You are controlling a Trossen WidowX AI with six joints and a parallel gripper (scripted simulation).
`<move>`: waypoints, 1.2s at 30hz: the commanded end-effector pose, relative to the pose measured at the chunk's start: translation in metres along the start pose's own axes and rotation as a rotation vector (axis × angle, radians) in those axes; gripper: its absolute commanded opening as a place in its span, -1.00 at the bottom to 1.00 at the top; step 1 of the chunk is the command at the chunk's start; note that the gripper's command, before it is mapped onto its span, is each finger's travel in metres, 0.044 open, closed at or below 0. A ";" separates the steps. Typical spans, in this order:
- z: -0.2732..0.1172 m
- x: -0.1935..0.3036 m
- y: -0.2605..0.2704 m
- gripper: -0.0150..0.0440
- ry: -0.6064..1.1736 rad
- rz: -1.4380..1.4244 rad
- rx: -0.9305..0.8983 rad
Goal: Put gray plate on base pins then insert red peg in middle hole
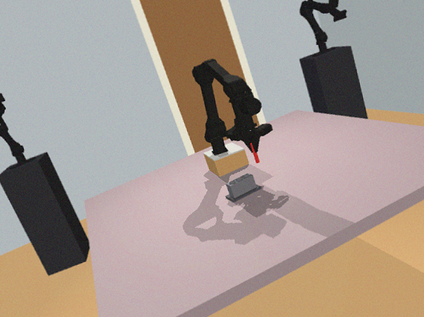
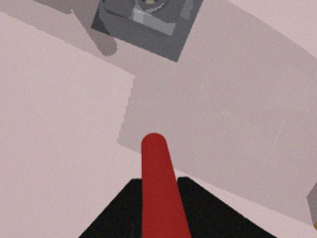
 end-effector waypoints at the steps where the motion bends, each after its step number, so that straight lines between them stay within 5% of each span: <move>1: 0.000 -0.014 0.003 -0.49 0.002 -0.007 -0.002; 36: 0.000 -0.110 -0.002 -0.49 -0.004 -0.011 -0.003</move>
Point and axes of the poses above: the point midway between the two fingers, 35 mm back from their tips, its own z axis out along the fingers, its own y axis across the jaws, x = y × z, the point moved 4 cm from there along -z, back along the fingers, and after that the axes turned 5 degrees about z, right-handed, at the moved point
